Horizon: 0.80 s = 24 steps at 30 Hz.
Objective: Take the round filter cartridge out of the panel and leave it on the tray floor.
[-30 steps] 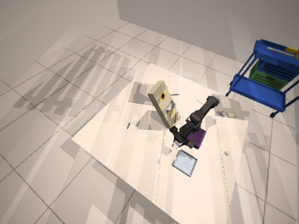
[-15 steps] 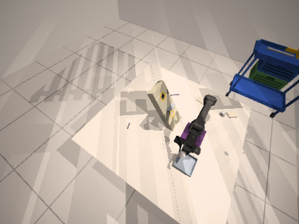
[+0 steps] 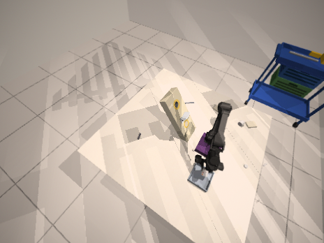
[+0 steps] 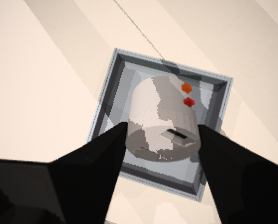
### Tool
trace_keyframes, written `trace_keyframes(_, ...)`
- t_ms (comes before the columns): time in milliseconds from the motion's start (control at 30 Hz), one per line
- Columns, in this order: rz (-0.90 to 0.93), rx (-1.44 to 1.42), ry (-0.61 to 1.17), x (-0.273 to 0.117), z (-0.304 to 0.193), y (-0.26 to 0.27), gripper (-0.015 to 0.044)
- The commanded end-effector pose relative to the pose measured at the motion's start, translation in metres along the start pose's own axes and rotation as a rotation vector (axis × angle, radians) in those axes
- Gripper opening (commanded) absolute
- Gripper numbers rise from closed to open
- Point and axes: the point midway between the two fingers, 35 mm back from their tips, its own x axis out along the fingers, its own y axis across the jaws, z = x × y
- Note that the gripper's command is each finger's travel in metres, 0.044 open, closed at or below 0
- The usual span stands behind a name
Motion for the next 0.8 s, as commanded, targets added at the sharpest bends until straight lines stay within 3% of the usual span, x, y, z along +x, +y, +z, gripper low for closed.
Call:
trace_keyframes(0, 0.000, -0.004, -0.011, 0.007, -0.001, 0.002, 0.0000)
trace_keyframes(567, -0.001, -0.004, -0.010, 0.066, -0.036, 0.002, 0.0000)
trace_keyframes(767, -0.001, 0.000, 0.003, 0.062, -0.035, 0.002, 0.0157)
